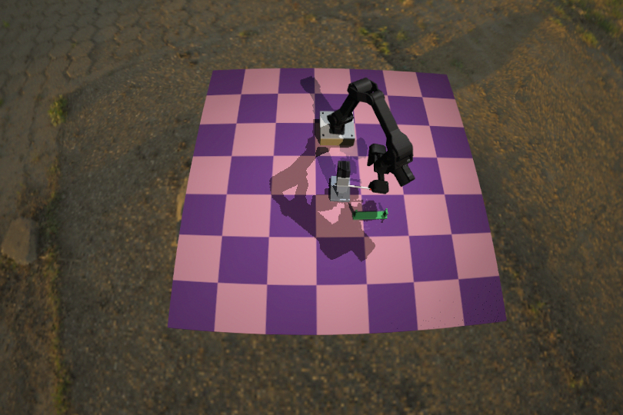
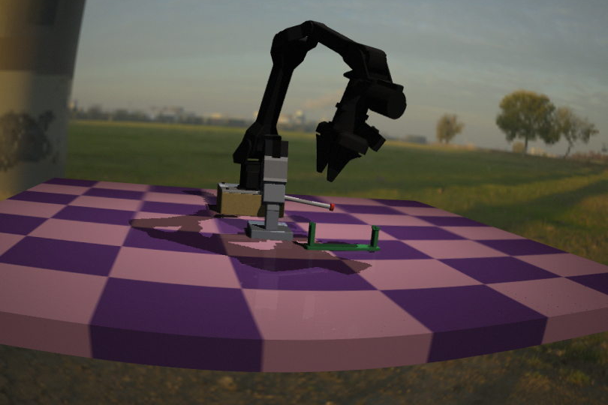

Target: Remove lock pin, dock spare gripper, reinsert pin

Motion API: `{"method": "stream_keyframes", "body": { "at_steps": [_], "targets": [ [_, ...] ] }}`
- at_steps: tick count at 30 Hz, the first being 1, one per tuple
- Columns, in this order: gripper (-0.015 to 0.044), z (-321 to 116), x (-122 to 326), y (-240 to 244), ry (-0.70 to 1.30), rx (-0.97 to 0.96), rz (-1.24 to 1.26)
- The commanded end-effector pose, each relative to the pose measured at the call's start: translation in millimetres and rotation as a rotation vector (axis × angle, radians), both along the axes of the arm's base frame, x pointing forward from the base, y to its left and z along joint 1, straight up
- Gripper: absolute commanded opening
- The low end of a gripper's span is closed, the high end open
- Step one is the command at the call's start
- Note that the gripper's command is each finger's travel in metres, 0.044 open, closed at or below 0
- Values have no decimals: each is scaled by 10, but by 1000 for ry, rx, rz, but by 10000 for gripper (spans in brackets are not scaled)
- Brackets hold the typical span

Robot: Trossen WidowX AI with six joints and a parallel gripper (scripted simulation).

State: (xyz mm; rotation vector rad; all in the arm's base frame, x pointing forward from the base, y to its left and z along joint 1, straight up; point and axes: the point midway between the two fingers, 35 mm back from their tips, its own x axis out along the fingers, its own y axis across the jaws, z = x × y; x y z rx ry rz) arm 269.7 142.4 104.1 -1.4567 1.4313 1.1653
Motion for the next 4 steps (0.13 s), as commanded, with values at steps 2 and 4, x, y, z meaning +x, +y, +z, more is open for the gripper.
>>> {"method": "stream_keyframes", "body": {
  "at_steps": [2,4],
  "targets": [
    [440,-3,-2,0,1,1,3],
    [440,-3,-2,0,1,1,3]
  ]
}}
